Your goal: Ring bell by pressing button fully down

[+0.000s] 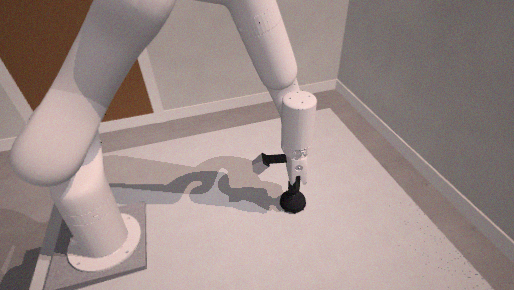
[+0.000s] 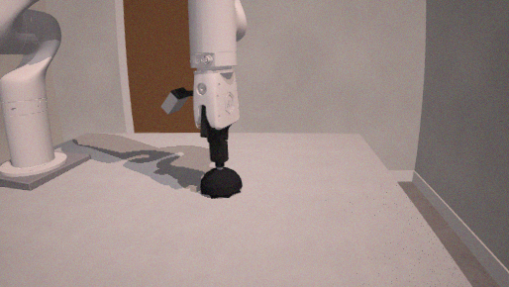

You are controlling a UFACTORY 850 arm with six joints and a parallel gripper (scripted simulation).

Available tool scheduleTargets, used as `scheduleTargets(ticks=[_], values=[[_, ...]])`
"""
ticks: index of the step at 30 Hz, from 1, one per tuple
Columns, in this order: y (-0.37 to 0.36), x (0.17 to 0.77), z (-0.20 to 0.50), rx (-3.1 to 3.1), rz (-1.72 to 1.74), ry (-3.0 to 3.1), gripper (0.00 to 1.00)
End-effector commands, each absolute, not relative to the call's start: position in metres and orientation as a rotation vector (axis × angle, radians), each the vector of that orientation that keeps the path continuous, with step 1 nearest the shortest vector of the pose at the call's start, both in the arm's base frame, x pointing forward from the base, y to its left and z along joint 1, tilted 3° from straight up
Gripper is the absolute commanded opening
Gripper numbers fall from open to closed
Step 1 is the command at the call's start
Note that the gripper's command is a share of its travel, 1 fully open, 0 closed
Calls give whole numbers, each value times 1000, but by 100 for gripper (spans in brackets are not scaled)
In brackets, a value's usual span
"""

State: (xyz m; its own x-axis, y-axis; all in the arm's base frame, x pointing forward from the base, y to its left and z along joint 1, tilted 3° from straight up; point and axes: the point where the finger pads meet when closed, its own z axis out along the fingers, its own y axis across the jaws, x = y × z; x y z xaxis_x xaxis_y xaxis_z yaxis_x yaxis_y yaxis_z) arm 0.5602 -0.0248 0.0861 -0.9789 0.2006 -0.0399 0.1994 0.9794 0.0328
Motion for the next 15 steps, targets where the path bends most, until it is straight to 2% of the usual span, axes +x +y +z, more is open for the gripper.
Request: scheduleTargets(ticks=[1, 15], values=[[-25, 561, 85, 311, 44, 3081, 0], [-25, 560, 101, 311, 44, 3081, 0]])
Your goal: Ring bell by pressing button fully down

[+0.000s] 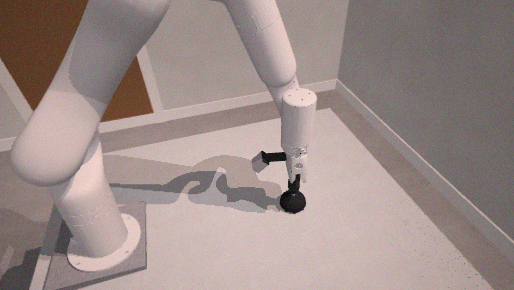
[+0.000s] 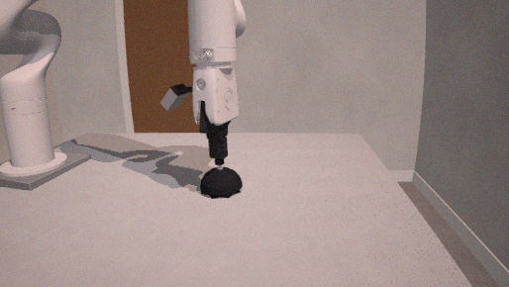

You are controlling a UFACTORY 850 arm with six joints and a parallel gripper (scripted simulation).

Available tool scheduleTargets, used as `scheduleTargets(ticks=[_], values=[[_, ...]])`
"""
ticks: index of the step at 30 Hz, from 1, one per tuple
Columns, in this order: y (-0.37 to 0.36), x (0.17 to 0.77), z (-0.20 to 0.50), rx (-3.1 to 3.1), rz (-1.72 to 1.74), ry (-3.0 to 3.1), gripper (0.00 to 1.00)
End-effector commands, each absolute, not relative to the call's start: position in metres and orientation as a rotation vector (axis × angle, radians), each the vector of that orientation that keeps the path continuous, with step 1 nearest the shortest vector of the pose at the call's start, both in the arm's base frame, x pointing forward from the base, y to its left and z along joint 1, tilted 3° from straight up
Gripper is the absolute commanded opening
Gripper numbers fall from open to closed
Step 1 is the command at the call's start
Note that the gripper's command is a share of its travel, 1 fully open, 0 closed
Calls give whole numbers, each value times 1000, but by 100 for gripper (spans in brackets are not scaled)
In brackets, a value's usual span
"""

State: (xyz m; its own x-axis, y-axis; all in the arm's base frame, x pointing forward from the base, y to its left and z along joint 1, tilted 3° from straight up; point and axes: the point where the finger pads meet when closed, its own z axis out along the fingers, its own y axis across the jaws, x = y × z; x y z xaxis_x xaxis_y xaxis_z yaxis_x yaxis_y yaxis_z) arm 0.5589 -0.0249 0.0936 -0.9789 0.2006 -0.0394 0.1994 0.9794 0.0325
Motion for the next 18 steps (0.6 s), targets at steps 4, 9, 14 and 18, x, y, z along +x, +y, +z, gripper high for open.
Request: scheduleTargets(ticks=[4, 9, 14, 18], values=[[-26, 560, 112, 311, 44, 3081, 0], [-26, 559, 126, 311, 44, 3081, 0], [-26, 558, 134, 311, 44, 3081, 0], [-26, 558, 144, 311, 44, 3081, 0]])
